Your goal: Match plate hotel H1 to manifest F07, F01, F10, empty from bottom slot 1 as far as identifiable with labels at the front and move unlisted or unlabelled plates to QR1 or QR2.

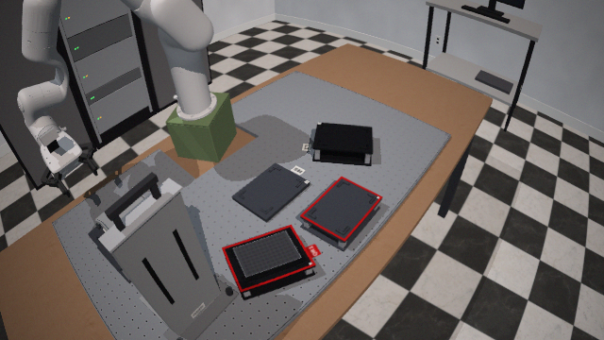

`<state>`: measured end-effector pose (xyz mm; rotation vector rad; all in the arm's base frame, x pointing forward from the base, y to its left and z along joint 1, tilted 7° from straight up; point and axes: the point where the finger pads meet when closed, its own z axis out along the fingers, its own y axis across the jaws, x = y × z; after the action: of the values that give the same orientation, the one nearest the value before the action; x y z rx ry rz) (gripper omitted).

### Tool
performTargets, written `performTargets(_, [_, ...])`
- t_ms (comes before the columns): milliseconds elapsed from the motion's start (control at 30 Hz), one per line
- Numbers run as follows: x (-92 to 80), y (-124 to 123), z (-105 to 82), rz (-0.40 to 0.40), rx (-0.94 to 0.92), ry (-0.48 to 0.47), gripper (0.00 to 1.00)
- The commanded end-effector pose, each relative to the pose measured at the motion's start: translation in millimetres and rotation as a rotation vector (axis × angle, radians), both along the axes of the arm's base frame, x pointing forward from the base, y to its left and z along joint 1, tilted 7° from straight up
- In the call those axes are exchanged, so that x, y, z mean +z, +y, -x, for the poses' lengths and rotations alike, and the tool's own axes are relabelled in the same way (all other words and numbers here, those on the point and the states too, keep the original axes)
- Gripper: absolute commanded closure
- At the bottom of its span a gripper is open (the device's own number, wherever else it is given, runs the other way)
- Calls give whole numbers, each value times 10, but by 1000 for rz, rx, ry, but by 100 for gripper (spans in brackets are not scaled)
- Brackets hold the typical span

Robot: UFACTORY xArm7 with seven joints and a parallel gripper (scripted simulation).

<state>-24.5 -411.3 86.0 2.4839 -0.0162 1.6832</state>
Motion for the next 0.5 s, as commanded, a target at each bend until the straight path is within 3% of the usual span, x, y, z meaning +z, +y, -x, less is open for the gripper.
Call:
performTargets(0, [9,-9,5,8,9,-60,0])
performTargets(467, [8,-8,5,25,31,-258,0])
